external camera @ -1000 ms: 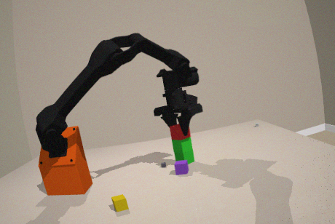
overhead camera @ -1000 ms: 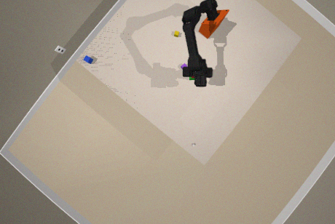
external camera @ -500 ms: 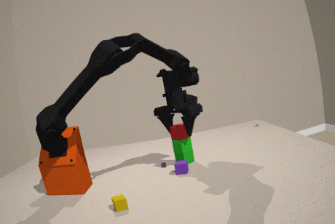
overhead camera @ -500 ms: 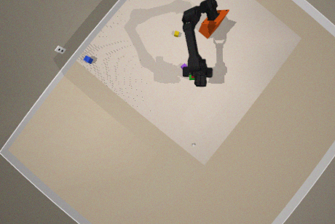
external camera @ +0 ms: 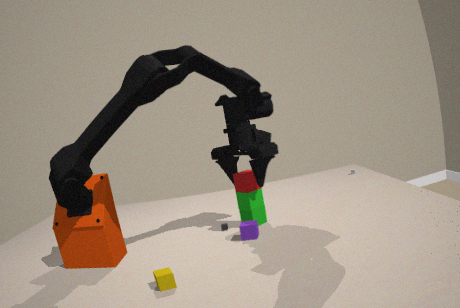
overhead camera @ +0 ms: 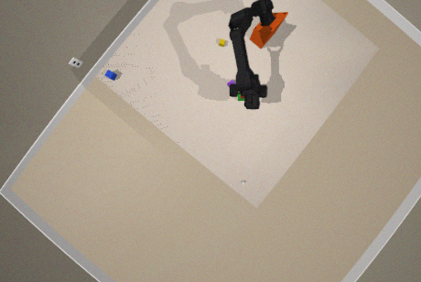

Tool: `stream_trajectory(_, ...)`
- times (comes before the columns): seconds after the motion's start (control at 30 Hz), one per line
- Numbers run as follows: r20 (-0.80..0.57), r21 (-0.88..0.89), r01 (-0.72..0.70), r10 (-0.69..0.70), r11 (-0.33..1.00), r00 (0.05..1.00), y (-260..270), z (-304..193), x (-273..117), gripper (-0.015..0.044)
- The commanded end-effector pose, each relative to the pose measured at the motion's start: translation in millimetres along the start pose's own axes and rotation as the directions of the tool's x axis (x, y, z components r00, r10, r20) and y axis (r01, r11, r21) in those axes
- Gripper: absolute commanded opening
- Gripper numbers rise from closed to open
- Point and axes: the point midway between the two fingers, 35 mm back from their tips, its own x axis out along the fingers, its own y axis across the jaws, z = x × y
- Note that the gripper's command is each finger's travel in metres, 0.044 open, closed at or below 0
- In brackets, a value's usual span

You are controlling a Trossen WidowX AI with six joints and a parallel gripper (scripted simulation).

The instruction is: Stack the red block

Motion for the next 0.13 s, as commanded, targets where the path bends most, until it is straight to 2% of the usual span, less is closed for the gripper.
stream_trajectory(0.0,0.000,0.000,0.000,0.000,1.000,1.000,-0.1,0.0,0.1,0.0440)
stream_trajectory(0.1,0.000,0.000,0.000,0.000,1.000,1.000,-0.1,0.0,0.1,0.0440)
